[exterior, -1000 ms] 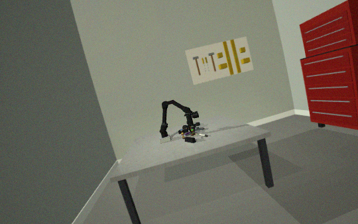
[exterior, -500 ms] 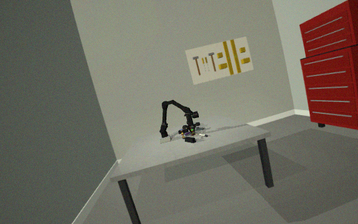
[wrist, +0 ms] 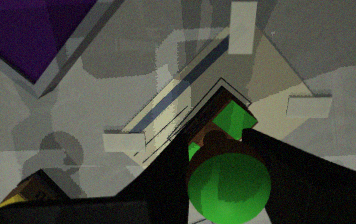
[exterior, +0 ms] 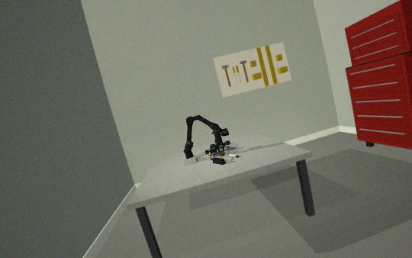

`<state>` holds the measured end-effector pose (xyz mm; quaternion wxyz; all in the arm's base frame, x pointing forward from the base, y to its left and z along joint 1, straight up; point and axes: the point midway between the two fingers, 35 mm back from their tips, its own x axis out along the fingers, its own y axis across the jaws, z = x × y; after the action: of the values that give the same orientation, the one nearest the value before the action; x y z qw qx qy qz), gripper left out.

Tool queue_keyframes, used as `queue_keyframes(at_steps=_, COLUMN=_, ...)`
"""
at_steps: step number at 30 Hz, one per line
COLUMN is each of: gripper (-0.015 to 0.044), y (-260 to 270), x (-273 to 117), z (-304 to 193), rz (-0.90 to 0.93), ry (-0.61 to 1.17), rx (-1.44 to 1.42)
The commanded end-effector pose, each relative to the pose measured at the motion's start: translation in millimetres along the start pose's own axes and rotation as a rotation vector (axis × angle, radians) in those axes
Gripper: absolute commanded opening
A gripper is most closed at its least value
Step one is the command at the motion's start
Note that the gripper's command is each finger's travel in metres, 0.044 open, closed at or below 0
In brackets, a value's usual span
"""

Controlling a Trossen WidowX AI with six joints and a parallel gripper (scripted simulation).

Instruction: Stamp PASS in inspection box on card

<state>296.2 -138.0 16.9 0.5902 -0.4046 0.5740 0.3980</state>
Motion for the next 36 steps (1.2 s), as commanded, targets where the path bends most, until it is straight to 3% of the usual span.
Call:
queue_keyframes(at_steps=1, gripper=0.0000, y=-0.2, x=2.8, z=0.4, rz=0.002, ry=-0.003, rx=-0.006)
queue_keyframes(at_steps=36, gripper=0.0000, y=-0.2, x=-4.3, z=0.5, rz=0.002, ry=-0.003, rx=-0.006)
